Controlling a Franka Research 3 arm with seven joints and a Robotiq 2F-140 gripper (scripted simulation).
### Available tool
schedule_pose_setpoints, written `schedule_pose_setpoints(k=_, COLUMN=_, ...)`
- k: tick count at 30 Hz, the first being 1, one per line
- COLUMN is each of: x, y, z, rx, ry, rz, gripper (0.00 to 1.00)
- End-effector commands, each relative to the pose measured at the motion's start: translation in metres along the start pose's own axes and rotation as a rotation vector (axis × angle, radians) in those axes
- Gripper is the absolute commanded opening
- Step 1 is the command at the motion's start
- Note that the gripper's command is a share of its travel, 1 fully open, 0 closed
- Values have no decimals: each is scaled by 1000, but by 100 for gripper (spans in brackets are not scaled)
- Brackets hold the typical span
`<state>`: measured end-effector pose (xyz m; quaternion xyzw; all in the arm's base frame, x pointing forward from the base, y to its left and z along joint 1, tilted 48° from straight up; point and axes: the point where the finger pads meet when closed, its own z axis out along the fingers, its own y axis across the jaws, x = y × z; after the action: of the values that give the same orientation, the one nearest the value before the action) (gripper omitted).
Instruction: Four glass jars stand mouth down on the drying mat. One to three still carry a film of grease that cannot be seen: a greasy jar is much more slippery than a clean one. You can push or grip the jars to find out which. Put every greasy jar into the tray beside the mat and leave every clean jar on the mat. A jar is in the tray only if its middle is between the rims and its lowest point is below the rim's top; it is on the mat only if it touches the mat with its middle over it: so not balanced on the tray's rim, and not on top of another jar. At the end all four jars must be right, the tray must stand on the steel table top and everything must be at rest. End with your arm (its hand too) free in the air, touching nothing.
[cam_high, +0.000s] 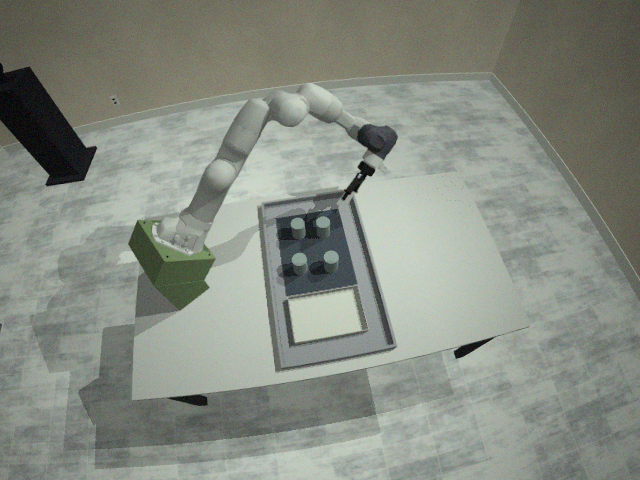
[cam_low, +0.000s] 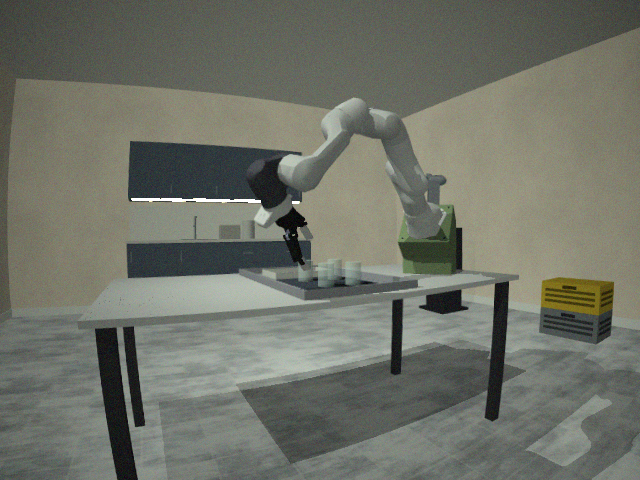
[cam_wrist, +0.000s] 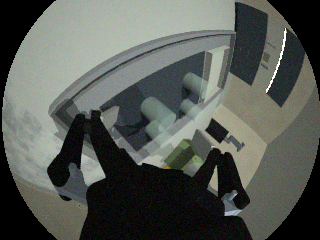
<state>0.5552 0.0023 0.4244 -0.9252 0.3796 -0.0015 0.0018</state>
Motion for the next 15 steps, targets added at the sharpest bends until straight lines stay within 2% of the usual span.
schedule_pose_setpoints(k=1, x=1, y=2, z=0, rx=-4, ry=-1, rz=7, gripper=100)
schedule_pose_setpoints(k=7, x=1, y=2, z=0, rx=-4, ry=-1, rz=7, gripper=100)
schedule_pose_setpoints(k=8, x=-2, y=13, z=5, rx=40, ry=-50, rz=136, gripper=100)
schedule_pose_setpoints(k=15, x=-2, y=13, z=5, rx=40, ry=-50, rz=136, gripper=100)
